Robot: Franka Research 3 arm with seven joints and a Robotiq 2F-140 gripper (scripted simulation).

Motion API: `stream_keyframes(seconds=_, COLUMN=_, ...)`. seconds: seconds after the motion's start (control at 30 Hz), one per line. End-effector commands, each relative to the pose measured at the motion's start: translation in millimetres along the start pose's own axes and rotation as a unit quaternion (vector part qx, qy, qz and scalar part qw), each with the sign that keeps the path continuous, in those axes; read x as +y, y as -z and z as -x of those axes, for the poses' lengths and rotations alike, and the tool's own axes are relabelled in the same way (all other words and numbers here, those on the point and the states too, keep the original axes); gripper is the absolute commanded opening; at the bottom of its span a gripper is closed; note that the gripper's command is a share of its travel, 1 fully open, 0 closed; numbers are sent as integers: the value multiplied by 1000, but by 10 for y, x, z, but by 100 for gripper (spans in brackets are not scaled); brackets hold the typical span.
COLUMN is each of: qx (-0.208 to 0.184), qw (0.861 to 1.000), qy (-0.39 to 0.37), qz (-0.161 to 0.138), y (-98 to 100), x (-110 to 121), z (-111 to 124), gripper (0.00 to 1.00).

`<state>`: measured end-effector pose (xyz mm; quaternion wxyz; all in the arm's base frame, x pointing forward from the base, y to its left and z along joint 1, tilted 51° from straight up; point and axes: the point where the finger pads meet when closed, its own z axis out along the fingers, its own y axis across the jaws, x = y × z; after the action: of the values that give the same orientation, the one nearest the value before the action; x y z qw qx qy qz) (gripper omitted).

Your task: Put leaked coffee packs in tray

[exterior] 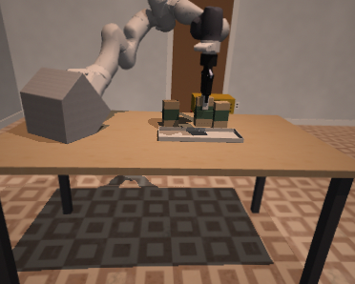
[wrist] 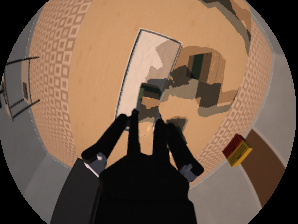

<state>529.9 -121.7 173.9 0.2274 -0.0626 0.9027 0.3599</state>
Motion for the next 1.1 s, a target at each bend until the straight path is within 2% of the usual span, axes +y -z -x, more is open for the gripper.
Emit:
stream_keyframes(seconds=0.0, qx=-2, qw=1000, qy=24, qz=2, y=24, x=-132, z=-4, gripper=25)
stream_keyframes(seconds=0.2, qx=-2, qw=1000, qy=24, qz=2, y=23, x=-215, z=-11, gripper=25)
stream_keyframes(seconds=0.9, qx=-2, qw=1000, qy=24, qz=2, y=6, x=-217, z=-11, gripper=25)
stream_keyframes(seconds=1.07, qx=-2, qw=1000, qy=24, qz=2, y=-58, x=-217, z=-10, gripper=25)
